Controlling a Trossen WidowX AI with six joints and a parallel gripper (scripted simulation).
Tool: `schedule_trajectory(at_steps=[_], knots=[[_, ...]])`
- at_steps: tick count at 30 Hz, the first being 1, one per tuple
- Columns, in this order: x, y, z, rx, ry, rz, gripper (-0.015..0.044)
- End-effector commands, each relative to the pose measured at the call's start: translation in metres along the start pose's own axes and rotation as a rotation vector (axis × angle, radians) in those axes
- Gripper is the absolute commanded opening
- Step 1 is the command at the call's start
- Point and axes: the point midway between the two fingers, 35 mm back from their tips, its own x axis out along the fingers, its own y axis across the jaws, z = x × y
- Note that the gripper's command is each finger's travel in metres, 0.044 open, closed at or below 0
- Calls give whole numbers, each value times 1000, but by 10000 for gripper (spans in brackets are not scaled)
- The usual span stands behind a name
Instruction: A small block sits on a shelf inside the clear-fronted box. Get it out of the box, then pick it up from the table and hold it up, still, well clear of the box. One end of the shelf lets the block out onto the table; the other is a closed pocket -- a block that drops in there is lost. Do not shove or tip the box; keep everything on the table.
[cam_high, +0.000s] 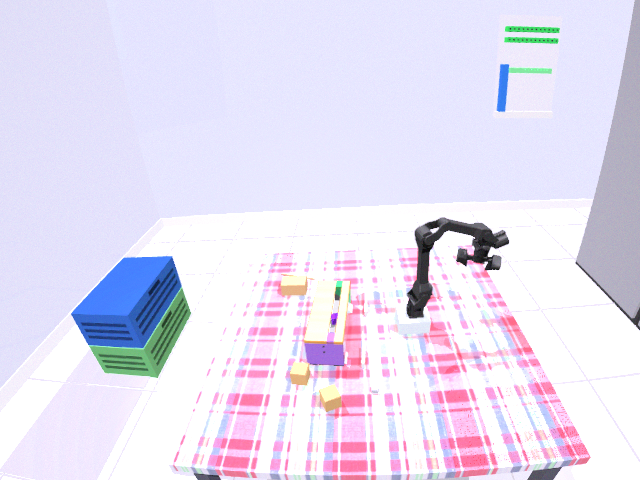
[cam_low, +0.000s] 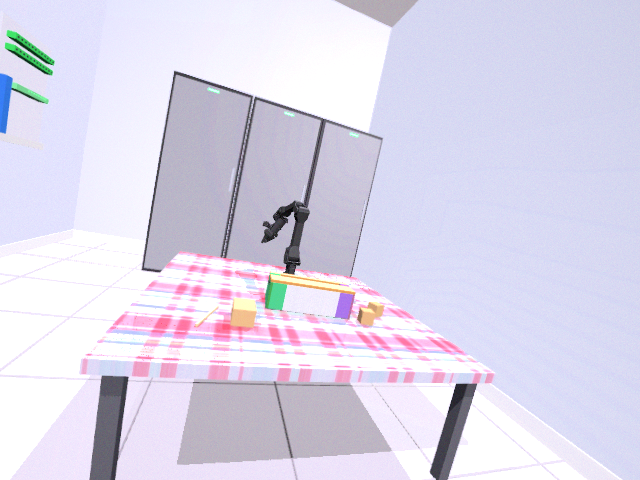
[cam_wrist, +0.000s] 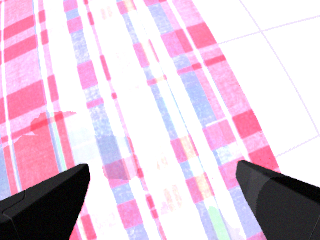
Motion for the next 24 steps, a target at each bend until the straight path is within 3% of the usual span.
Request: schedule_trajectory(at_steps=[1, 10, 13, 24], knots=[[1, 2, 1, -7, 2, 4, 400], [42, 100, 53, -362, 119, 169, 400], [49, 136, 53, -378, 143, 239, 400], [64, 275, 54, -865, 274, 374, 400]])
